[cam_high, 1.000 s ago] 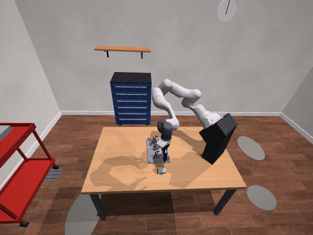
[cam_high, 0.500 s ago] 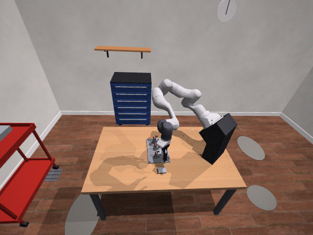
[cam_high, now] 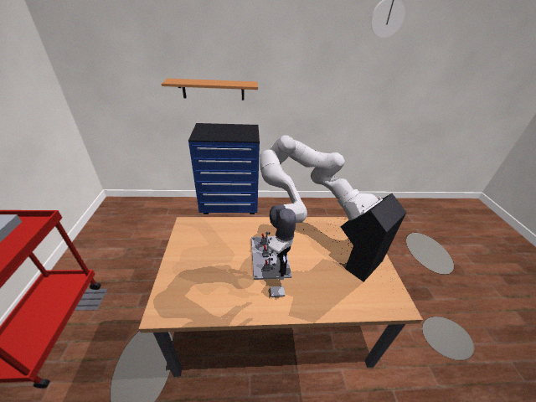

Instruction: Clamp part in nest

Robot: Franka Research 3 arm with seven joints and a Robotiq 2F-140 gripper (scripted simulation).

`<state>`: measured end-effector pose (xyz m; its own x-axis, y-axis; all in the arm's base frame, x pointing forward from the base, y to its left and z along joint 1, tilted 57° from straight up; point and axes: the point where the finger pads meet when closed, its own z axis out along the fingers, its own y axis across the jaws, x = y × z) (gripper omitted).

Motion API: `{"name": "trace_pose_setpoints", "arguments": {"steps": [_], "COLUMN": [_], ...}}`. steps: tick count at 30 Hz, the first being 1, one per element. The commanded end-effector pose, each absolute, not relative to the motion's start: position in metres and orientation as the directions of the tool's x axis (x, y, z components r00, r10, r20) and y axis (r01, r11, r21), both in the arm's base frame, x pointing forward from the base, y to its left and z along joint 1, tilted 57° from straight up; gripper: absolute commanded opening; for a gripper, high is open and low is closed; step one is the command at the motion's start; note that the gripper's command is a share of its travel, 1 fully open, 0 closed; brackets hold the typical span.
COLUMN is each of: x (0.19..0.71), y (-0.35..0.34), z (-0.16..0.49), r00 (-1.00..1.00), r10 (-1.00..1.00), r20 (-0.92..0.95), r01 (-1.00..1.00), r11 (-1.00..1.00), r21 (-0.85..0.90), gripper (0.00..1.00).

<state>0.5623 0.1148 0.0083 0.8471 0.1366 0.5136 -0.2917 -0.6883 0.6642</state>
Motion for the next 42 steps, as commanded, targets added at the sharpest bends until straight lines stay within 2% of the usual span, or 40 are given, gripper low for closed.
{"name": "trace_pose_setpoints", "arguments": {"steps": [1,23,42], "x": [0.561,0.563,0.589], "y": [0.114,0.110,0.069], "z": [0.008,0.006,-0.025], "r00": [0.849,0.849,0.849], "r10": [0.137,0.137,0.137], "r20": [0.510,0.510,0.510], "r01": [-0.291,-0.291,-0.291], "r11": [-0.685,-0.685,-0.685], "r21": [0.668,0.668,0.668], "gripper": [0.58,0.58,0.58]}}
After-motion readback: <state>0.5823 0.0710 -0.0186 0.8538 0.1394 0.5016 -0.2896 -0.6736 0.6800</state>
